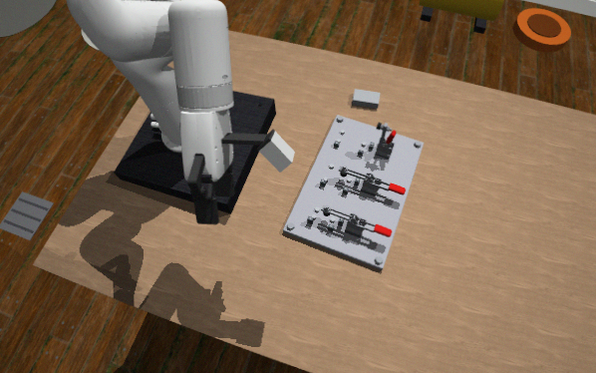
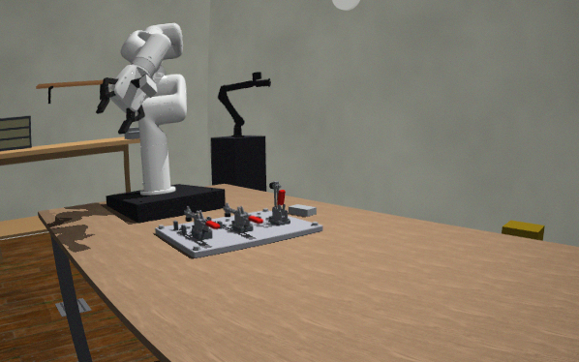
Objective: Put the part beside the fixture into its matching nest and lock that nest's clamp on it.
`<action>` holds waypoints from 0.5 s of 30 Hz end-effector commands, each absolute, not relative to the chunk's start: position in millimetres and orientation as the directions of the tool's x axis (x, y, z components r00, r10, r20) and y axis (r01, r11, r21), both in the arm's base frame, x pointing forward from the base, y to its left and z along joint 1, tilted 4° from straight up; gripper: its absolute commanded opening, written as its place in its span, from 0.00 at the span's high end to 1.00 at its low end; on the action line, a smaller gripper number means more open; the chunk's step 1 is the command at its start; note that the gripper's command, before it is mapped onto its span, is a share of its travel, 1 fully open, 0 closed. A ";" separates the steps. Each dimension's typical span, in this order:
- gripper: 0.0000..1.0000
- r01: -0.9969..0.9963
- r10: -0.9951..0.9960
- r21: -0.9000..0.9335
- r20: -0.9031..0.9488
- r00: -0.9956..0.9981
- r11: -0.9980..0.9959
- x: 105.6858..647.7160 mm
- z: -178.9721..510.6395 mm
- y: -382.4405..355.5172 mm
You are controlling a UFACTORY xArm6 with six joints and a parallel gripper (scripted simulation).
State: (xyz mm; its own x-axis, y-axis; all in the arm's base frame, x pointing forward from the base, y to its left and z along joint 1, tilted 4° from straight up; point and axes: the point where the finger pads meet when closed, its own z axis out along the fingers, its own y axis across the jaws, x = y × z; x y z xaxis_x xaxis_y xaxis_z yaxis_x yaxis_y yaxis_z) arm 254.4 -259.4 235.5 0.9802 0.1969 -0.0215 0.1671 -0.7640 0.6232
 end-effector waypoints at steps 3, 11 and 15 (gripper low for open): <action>0.00 0.079 0.100 0.464 0.020 0.995 -0.882 294.3 217.4 -239.6; 0.00 -0.003 0.004 0.292 0.025 1.000 -0.956 335.3 192.0 -202.5; 0.00 -0.060 -0.060 0.171 0.001 0.998 -0.983 362.4 172.9 -170.6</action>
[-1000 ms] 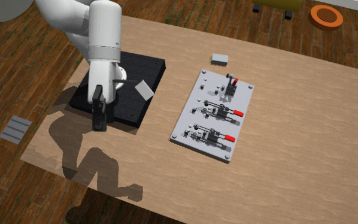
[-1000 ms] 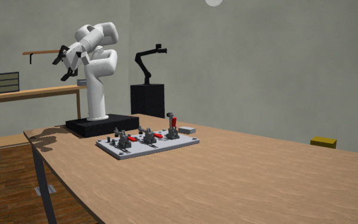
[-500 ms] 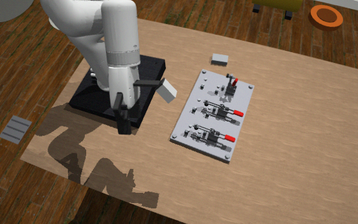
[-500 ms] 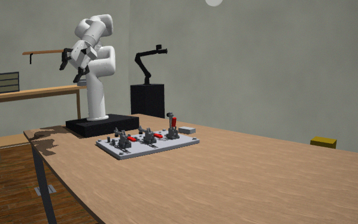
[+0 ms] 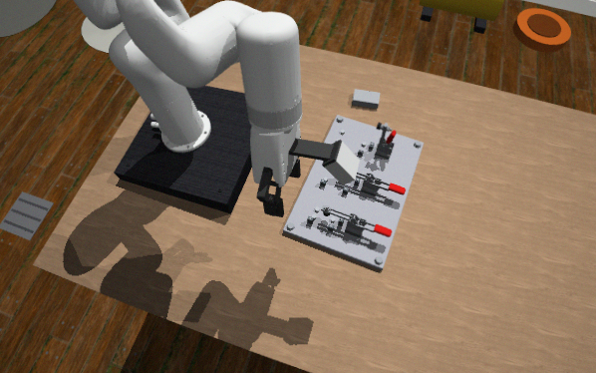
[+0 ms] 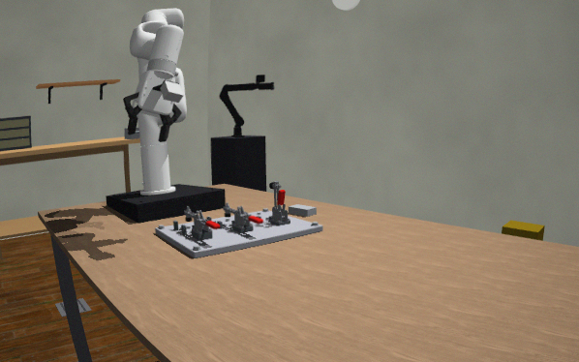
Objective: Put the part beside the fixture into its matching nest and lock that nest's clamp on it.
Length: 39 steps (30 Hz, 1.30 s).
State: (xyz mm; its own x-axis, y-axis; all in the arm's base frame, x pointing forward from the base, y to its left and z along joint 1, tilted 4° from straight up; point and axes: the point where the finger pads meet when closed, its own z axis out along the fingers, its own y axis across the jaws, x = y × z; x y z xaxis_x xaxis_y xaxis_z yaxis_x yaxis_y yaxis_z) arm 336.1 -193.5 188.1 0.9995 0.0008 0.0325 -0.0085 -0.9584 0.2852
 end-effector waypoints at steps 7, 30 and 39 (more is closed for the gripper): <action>0.00 -0.126 -0.128 0.038 -0.050 0.990 -0.991 391.3 149.9 -128.4; 1.00 -0.135 -0.136 0.023 -0.058 0.989 -0.991 394.6 147.1 -122.9; 1.00 -0.135 -0.136 0.023 -0.058 0.989 -0.991 394.6 147.1 -122.9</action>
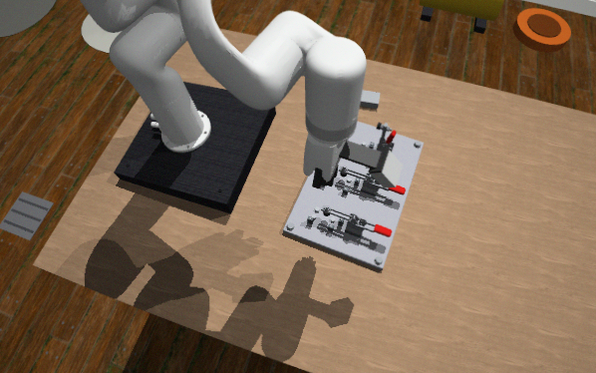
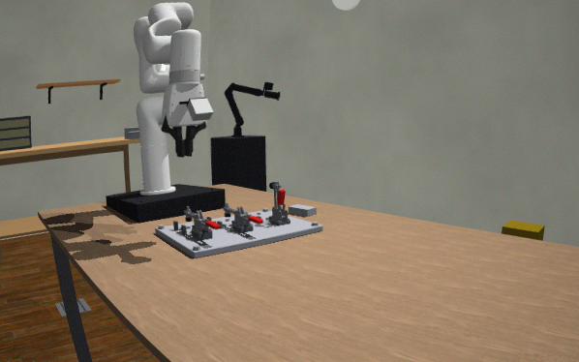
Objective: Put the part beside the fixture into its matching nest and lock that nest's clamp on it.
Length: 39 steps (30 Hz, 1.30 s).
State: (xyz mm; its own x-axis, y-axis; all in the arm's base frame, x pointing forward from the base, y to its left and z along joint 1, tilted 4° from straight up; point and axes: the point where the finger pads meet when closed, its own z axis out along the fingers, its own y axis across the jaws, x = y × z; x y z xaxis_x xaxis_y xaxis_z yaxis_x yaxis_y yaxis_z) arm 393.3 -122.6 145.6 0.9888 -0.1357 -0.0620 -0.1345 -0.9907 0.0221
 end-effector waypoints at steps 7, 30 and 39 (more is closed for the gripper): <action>1.00 -0.135 -0.136 0.023 -0.058 0.989 -0.991 394.6 147.1 -122.9; 0.00 -0.135 -0.136 0.023 -0.058 0.989 -0.991 394.6 147.1 -122.9; 0.00 -0.135 -0.136 0.023 -0.058 0.989 -0.991 394.6 147.1 -122.9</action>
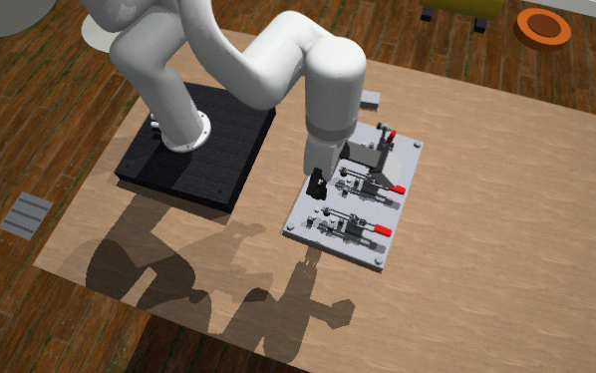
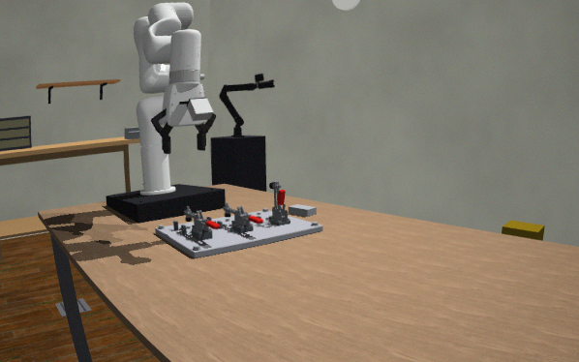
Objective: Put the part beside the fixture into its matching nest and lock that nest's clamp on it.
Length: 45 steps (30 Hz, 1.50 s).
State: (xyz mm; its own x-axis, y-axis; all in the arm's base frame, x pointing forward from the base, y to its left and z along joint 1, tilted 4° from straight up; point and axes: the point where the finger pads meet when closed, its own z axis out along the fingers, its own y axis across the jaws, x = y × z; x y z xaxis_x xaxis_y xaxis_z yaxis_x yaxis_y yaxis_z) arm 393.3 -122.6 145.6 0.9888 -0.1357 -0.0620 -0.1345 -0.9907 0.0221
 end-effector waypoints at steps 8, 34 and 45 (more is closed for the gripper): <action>0.00 -0.135 -0.136 0.023 -0.058 0.989 -0.991 394.6 147.1 -122.9; 0.53 -0.135 -0.136 0.023 -0.058 0.989 -0.991 394.6 147.1 -122.9; 0.53 -0.135 -0.136 0.023 -0.058 0.989 -0.991 394.6 147.1 -122.9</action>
